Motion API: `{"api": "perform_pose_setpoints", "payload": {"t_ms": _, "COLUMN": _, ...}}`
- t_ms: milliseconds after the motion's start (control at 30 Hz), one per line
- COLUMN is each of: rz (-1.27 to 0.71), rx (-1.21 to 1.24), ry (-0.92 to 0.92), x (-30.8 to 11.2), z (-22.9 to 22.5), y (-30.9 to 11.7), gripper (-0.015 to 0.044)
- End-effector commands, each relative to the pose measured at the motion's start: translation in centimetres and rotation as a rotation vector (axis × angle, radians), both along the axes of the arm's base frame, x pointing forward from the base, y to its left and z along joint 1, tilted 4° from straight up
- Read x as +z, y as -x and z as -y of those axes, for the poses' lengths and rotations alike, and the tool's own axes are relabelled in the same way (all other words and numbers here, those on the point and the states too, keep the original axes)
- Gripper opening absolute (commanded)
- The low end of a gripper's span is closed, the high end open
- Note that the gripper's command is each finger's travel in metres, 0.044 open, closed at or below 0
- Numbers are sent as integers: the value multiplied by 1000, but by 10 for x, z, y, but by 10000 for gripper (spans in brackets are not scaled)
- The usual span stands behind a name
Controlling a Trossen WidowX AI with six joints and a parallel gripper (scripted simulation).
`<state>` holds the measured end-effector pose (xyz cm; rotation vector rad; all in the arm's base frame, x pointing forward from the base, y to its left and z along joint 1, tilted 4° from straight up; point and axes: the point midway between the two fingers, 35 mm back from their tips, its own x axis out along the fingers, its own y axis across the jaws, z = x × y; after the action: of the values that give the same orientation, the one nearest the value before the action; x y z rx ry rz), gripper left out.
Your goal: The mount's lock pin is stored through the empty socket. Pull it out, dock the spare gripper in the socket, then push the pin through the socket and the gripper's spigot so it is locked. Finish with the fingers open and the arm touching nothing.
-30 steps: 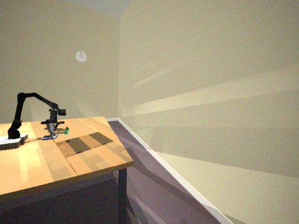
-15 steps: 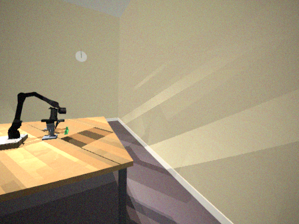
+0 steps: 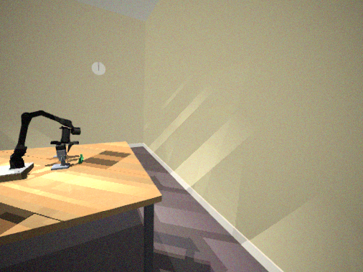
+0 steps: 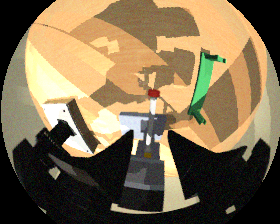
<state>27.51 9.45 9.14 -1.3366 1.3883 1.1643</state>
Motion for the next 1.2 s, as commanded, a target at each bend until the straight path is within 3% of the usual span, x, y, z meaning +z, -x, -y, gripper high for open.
{"api": "perform_pose_setpoints", "payload": {"t_ms": 0, "rz": -1, "rx": -1, "ry": -1, "x": 7, "z": -5, "y": 0, "gripper": 200}}
{"api": "perform_pose_setpoints", "payload": {"t_ms": 433, "rz": 12, "rx": 5, "ry": -1, "x": 36, "z": -22, "y": -1, "gripper": 200}}
{"api": "perform_pose_setpoints", "payload": {"t_ms": 733, "rz": 15, "rx": 6, "ry": -1, "x": 31, "z": -18, "y": -1, "gripper": 436}}
{"api": "perform_pose_setpoints", "payload": {"t_ms": 1167, "rz": 15, "rx": 6, "ry": -1, "x": 31, "z": -18, "y": -1, "gripper": 440}}
